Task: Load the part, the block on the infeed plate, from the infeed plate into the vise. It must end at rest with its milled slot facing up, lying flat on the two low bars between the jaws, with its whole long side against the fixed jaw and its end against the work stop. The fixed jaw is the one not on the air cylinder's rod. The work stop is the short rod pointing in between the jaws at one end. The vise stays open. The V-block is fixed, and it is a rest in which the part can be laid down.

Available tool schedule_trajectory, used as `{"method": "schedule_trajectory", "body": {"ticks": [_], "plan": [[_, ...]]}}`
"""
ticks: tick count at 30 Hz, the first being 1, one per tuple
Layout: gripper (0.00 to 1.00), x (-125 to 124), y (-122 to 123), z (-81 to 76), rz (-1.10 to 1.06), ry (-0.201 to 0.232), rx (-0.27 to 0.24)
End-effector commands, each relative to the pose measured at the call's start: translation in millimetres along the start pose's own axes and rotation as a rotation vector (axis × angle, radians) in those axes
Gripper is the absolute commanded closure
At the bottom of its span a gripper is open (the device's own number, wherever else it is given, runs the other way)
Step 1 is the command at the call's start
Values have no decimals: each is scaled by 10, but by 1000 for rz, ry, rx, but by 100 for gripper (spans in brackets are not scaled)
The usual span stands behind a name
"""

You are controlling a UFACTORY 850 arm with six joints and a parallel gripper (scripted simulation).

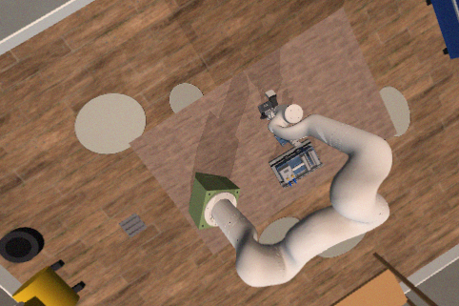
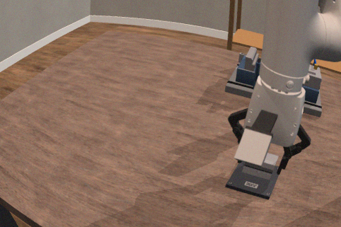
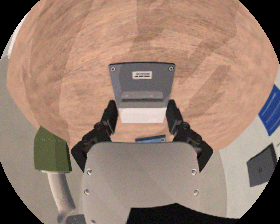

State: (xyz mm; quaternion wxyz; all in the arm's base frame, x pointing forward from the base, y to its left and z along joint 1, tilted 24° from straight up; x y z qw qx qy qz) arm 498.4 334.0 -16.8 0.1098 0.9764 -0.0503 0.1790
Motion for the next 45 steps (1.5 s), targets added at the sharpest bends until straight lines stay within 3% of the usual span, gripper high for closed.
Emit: {"method": "schedule_trajectory", "body": {"ticks": [1, 18, 19, 45], "plan": [[11, 6, -6, -4, 0, 1, 1], [11, 6, -6, -2, 0, 1, 1], [100, 6, -6, -2, 0, 1, 1], [100, 6, -6, -2, 0, 1, 1]]}}
Point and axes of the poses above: the point where the finger pads meet when closed, its own z axis out along the fingers, its own x axis across the jaws, y = z × x, the point moved 5 cm from there along -z, back along the fingers, and after that the axes turned 8 degrees about z, right-handed, at the moved point
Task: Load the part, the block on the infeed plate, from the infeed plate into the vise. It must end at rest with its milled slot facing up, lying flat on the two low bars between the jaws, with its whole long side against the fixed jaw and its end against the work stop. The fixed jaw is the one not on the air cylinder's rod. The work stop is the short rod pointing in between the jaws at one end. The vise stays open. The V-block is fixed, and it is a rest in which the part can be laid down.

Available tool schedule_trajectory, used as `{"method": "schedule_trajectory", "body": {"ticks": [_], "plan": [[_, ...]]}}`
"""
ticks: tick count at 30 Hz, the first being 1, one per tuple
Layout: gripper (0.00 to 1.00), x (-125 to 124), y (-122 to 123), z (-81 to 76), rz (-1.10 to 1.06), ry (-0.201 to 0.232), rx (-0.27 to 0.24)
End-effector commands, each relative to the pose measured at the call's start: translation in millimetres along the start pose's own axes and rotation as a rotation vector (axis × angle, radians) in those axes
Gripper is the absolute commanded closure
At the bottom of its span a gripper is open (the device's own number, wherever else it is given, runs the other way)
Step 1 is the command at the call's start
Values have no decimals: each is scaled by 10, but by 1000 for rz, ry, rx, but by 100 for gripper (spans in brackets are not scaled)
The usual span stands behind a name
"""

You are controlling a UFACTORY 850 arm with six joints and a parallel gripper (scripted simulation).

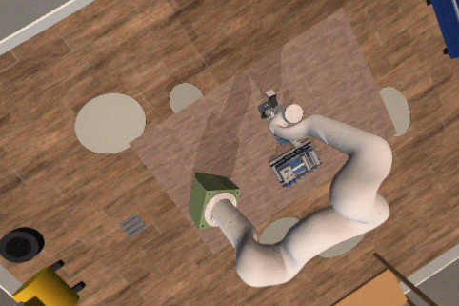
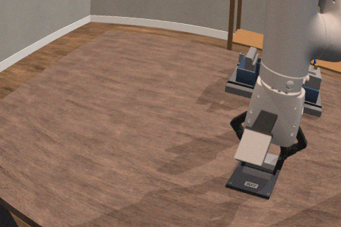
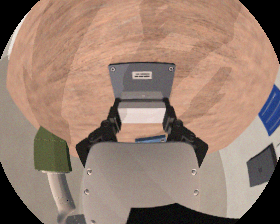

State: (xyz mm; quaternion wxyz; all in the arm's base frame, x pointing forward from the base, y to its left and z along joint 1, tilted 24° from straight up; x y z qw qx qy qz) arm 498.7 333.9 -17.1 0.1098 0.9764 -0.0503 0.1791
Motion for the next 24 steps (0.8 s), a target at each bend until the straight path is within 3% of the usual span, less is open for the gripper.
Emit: {"method": "schedule_trajectory", "body": {"ticks": [1, 24], "plan": [[100, 5, -6, -6, 0, 1, 1], [100, 5, -6, -86, 0, 1, 1]]}}
Point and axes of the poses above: the point where the finger pads meet when closed, its own z axis out along the fingers, its own x axis across the jaws, y = z × x, the point moved 5 cm from there along -z, back along the fingers, and after that the axes turned 8 degrees about z, right-handed, at the moved point
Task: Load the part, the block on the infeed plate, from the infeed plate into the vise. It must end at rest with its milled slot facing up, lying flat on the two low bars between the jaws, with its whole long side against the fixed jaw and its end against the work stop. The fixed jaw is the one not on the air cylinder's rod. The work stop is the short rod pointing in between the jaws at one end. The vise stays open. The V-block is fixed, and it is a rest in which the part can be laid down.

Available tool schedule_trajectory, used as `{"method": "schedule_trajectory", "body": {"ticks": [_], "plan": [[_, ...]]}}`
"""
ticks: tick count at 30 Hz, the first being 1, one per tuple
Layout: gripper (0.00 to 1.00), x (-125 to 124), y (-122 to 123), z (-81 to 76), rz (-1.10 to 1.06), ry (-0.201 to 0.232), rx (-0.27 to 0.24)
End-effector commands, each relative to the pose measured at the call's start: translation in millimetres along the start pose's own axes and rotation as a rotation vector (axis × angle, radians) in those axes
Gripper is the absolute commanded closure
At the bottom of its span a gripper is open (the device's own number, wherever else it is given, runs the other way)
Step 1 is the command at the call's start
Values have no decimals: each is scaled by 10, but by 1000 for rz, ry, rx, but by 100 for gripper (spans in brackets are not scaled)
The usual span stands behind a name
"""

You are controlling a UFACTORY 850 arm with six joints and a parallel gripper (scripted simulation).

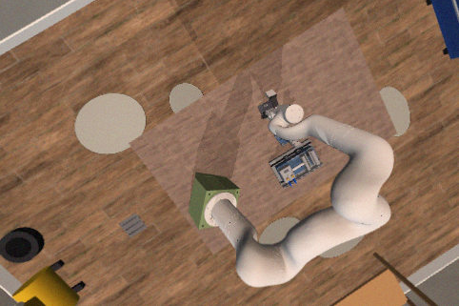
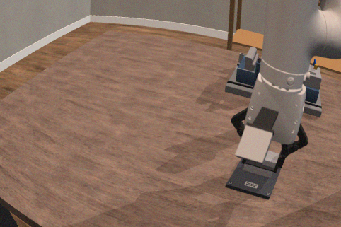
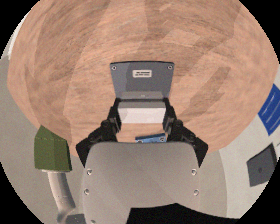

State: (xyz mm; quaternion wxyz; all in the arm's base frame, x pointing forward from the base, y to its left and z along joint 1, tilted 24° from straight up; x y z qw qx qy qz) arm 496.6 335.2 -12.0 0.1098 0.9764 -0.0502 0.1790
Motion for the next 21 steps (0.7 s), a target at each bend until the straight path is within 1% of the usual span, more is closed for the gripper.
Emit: {"method": "schedule_trajectory", "body": {"ticks": [1, 5, 7, 9, 15, 21], "plan": [[100, 6, -7, -44, 0, 1, 1], [100, 6, -6, -119, 0, 1, 1], [100, 6, -6, -119, 0, 1, 1], [100, 6, -6, -165, 0, 1, 1], [100, 5, -6, -333, 0, 1, 1], [100, 4, -6, -540, 0, 1, 1]]}}
Point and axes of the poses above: the point where the finger pads meet when closed, its own z axis out along the fingers, its own x axis across the jaws, y = z × x, the point moved 5 cm from there along -z, back along the fingers, and after that the axes turned 8 degrees about z, right-handed, at the moved point
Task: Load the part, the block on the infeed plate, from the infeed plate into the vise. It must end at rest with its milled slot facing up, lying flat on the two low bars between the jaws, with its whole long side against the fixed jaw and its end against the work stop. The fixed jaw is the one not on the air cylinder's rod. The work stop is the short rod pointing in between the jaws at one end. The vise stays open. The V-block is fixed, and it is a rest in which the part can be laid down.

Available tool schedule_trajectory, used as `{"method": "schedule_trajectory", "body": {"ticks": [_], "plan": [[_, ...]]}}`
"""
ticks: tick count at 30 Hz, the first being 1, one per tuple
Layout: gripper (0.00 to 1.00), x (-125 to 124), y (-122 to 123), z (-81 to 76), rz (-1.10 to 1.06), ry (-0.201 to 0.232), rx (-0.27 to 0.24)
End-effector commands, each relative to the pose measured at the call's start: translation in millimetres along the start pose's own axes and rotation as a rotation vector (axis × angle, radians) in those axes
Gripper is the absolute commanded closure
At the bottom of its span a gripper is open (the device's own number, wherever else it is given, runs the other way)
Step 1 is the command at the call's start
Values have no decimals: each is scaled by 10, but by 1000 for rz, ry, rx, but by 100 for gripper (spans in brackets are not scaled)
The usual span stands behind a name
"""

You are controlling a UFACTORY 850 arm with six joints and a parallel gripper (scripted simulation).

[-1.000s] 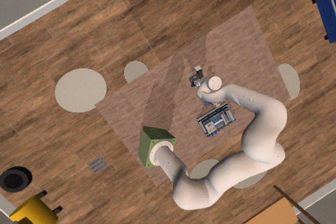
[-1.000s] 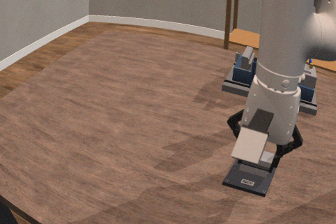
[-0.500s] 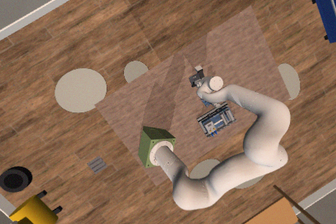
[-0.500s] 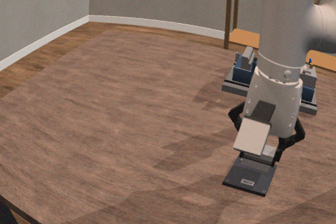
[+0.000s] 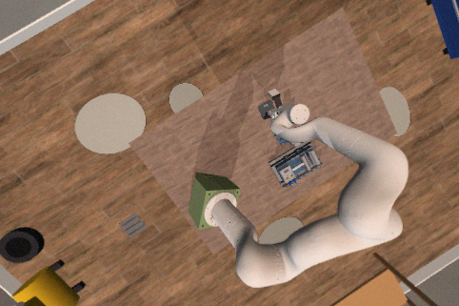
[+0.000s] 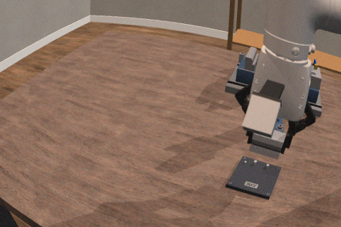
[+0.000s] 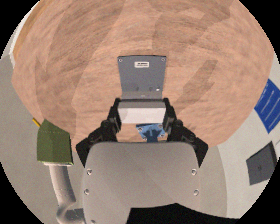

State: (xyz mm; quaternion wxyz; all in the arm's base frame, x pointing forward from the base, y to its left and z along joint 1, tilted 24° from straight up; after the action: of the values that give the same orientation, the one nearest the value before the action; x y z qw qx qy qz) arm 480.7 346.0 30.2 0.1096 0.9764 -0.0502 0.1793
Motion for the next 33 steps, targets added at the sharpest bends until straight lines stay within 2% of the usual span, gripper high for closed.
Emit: {"method": "schedule_trajectory", "body": {"ticks": [1, 3, 18, 20, 33], "plan": [[100, 6, -5, -114, 0, 1, 1], [100, 6, -5, -114, 0, 1, 1], [100, 3, -5, -719, 0, 1, 1], [100, 3, -5, -719, 0, 1, 1], [100, 2, -4, -1206, 0, 1, 1]]}}
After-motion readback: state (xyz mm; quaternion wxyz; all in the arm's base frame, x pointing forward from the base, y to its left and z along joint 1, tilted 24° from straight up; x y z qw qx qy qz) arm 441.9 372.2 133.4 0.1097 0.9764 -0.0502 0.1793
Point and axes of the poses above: the point where the finger pads meet when closed, its own z axis out along the fingers, its own x axis across the jaws, y = z × x, the point moved 5 cm from there along -z, back along the fingers, and after that the axes turned 8 degrees about z, right-handed, at the moved point
